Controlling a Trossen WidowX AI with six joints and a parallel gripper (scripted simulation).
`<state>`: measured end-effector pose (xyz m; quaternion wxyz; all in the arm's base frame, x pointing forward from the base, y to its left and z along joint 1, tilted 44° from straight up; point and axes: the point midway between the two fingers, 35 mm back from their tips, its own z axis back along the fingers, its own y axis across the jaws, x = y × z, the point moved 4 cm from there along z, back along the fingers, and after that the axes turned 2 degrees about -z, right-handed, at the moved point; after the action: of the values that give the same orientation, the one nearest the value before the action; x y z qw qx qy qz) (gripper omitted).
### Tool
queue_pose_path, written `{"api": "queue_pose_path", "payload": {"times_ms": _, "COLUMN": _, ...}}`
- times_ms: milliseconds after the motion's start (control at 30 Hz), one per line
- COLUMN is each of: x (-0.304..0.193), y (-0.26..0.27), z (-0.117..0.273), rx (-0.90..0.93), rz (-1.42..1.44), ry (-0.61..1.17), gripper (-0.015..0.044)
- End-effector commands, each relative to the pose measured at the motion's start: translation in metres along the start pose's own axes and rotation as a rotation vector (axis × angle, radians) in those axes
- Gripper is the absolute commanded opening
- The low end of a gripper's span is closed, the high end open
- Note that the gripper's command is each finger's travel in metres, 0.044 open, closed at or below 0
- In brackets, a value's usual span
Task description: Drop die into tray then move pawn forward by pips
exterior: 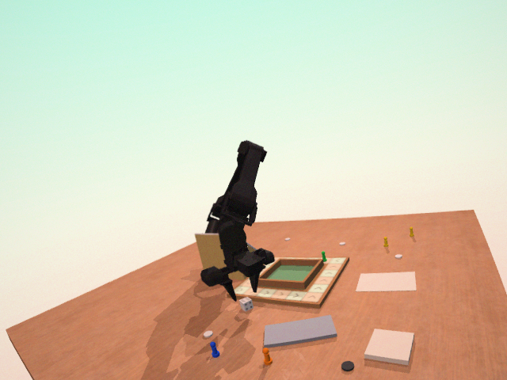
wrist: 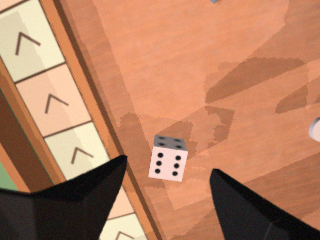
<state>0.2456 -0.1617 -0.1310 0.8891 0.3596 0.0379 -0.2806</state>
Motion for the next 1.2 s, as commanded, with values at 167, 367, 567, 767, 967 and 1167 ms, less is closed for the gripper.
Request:
{"api": "queue_pose_path", "payload": {"times_ms": 167, "x": -0.003, "y": 0.0, "z": -0.02, "rx": 0.008, "rz": -0.007, "ry": 0.014, "gripper": 0.0275}}
{"api": "queue_pose_path", "payload": {"times_ms": 367, "x": -0.004, "y": 0.0, "z": -0.028, "rx": 0.008, "rz": -0.007, "ry": 0.014, "gripper": 0.0275}}
{"api": "queue_pose_path", "payload": {"times_ms": 567, "x": -0.004, "y": 0.0, "z": -0.029, "rx": 0.008, "rz": -0.007, "ry": 0.014, "gripper": 0.017}}
{"api": "queue_pose_path", "payload": {"times_ms": 767, "x": -0.004, "y": 0.0, "z": -0.029, "rx": 0.008, "rz": -0.007, "ry": 0.014, "gripper": 0.0071}}
{"api": "queue_pose_path", "payload": {"times_ms": 967, "x": -0.002, "y": 0.0, "z": -0.024, "rx": 0.008, "rz": -0.007, "ry": 0.014, "gripper": 0.0}}
{"api": "queue_pose_path", "payload": {"times_ms": 1167, "x": 0.007, "y": -0.001, "z": 0.022, "rx": 0.003, "rz": -0.008, "ry": 0.011, "gripper": 0.0}}
